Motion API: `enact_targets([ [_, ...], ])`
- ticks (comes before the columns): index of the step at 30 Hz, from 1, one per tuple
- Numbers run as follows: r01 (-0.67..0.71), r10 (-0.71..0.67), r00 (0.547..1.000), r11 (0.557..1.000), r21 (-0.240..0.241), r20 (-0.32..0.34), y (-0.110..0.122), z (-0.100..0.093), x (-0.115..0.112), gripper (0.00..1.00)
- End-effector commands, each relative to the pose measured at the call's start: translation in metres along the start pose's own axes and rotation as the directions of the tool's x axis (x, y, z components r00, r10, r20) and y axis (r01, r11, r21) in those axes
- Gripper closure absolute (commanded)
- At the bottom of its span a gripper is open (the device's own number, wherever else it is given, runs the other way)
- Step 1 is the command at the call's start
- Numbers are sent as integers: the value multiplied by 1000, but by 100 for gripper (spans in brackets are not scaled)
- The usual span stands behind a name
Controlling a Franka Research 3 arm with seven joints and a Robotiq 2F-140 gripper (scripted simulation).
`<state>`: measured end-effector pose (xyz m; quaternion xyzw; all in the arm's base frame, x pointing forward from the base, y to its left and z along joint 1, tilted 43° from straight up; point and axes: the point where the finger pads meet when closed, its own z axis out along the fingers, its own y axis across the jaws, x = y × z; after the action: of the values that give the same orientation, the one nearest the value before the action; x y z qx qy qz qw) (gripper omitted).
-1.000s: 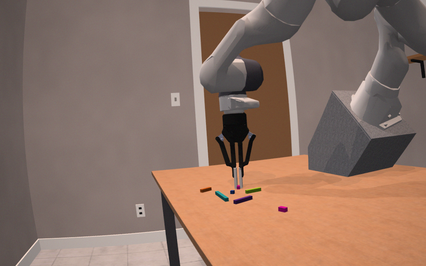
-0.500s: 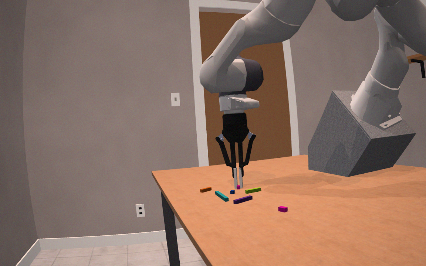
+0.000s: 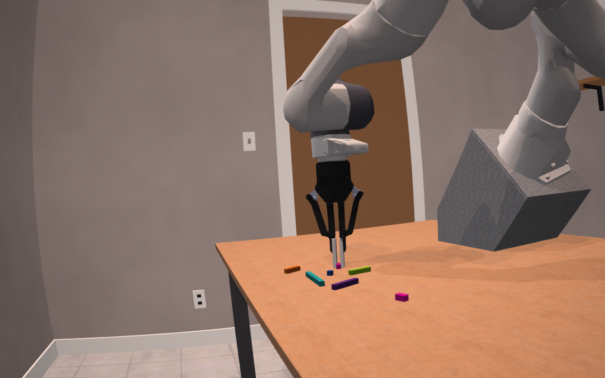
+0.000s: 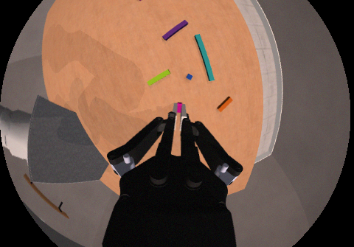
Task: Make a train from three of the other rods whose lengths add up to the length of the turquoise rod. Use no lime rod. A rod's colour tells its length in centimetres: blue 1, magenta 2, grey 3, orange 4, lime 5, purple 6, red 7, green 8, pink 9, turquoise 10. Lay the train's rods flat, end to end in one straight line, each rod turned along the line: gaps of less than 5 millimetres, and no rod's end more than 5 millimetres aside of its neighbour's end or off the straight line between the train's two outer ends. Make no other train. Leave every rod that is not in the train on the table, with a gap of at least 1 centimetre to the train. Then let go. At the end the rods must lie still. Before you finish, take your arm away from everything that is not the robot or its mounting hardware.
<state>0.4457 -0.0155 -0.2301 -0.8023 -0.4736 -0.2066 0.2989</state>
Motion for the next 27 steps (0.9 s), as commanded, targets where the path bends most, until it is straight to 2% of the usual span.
enact_targets([
  [1, 7, -7, 1000, 1000, -1, 1, 0, -2, 0, 97],
  [4, 7, -7, 1000, 1000, -1, 1, 0, -12, 0, 97],
  [8, 7, -7, 1000, 1000, -1, 1, 0, -38, 0, 97],
  [10, 7, -7, 1000, 1000, -1, 1, 0, -38, 0, 97],
  [15, 7, -7, 1000, 1000, -1, 1, 0, -76, 0, 97],
  [18, 7, -7, 1000, 1000, -1, 1, 0, -91, 0, 97],
  [21, 7, -7, 1000, 1000, -1, 1, 0, -98, 0, 97],
  [27, 7, -7, 1000, 1000, -1, 1, 0, -98, 0, 97],
])
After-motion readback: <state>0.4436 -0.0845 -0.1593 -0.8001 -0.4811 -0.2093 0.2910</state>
